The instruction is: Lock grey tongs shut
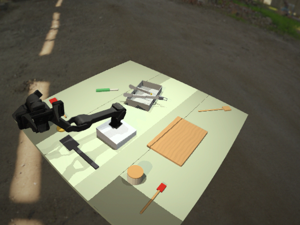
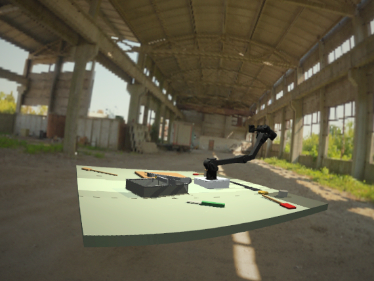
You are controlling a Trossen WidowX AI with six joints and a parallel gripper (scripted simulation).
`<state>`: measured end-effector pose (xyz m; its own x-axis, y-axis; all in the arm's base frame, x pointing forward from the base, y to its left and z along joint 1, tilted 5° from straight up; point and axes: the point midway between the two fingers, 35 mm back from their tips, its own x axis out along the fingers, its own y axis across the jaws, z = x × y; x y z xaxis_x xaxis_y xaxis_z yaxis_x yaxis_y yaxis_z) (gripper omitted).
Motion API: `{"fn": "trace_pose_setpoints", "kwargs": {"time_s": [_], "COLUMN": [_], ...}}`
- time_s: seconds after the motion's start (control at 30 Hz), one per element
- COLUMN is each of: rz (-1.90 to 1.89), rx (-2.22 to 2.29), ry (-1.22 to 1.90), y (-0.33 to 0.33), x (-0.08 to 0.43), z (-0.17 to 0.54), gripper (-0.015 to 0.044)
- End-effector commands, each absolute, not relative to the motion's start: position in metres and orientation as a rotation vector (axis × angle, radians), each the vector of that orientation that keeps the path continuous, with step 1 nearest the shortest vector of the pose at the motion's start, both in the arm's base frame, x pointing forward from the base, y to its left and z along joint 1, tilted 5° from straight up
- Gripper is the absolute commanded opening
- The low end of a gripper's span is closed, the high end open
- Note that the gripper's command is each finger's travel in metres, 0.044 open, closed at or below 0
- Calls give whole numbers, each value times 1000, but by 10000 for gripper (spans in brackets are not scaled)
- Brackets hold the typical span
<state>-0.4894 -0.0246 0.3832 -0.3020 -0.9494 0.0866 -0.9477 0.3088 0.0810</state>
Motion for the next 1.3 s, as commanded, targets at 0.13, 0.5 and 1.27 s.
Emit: {"fn": "trace_pose_setpoints", "kwargs": {"time_s": [0.13,0.5,1.27], "rz": [-35,-86,-302], "rx": [1752,1619,1384], "ry": [-2418,-2305,-1941], "y": [-29,-39,-67], "x": [-483,-451,-341], "z": [397,453,558], "gripper": [440,440,440]}}
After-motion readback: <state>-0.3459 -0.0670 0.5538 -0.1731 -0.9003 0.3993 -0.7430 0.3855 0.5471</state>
